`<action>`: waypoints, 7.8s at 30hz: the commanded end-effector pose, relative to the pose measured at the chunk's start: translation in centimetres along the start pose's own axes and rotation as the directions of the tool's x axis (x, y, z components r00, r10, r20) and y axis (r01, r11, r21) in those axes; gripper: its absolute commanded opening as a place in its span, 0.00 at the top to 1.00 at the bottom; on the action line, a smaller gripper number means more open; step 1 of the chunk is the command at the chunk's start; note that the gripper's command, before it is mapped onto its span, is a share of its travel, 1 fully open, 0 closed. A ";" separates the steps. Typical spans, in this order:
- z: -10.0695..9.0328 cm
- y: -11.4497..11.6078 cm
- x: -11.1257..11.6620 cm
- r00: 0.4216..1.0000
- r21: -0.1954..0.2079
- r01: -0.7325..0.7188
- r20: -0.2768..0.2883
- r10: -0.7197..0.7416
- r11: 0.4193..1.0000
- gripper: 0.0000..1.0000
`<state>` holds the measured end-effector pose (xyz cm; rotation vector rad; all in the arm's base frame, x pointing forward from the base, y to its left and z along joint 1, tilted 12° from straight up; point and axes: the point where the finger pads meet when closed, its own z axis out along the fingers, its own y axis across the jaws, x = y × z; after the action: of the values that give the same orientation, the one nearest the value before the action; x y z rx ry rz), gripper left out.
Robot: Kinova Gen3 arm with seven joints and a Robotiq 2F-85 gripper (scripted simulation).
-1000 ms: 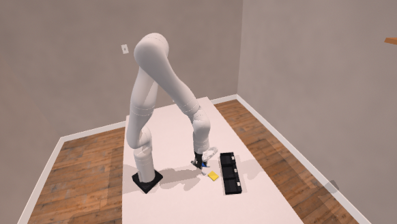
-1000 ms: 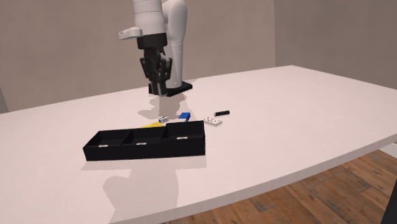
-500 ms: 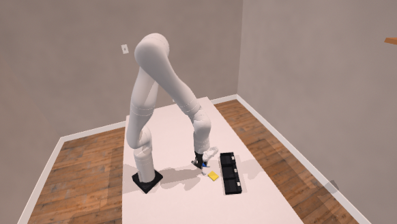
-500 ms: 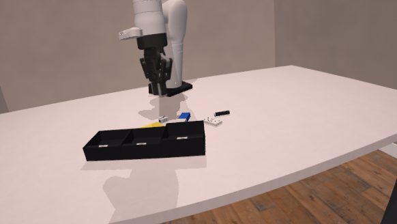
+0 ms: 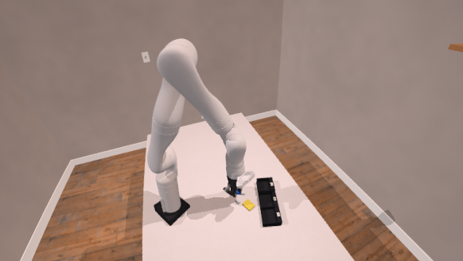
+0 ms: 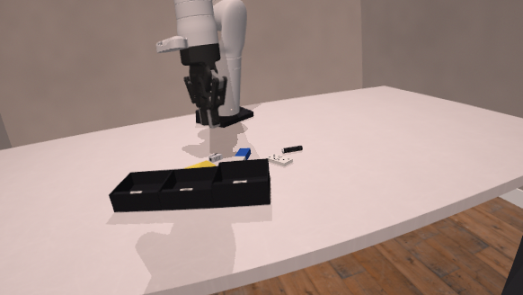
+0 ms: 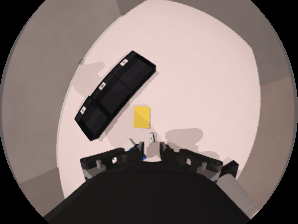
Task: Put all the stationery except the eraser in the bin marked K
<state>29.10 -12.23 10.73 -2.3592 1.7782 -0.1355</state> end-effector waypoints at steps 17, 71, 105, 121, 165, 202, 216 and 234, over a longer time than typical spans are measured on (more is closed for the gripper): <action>4.4 -0.1 -0.5 1.000 0.001 0.000 -0.001 0.000 1.000 0.70; 7.1 0.0 -0.1 1.000 0.001 0.000 -0.001 0.000 1.000 0.70; 7.1 0.0 0.0 1.000 0.001 0.000 -0.001 0.000 1.000 0.90; 2.4 0.0 0.0 1.000 0.001 0.000 -0.001 0.000 1.000 0.90; 1.1 -8.3 2.0 0.999 0.001 -0.050 -0.001 0.050 0.999 0.90; 1.1 -15.6 3.7 0.757 0.002 -0.653 0.000 0.653 0.757 0.90; 1.3 -15.5 3.8 0.757 0.002 -0.653 0.000 0.653 0.757 0.90; 4.5 -15.5 3.8 0.757 0.002 -0.653 0.000 0.653 0.757 0.90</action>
<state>45.60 -11.54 9.69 -1.5778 2.4742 -0.0406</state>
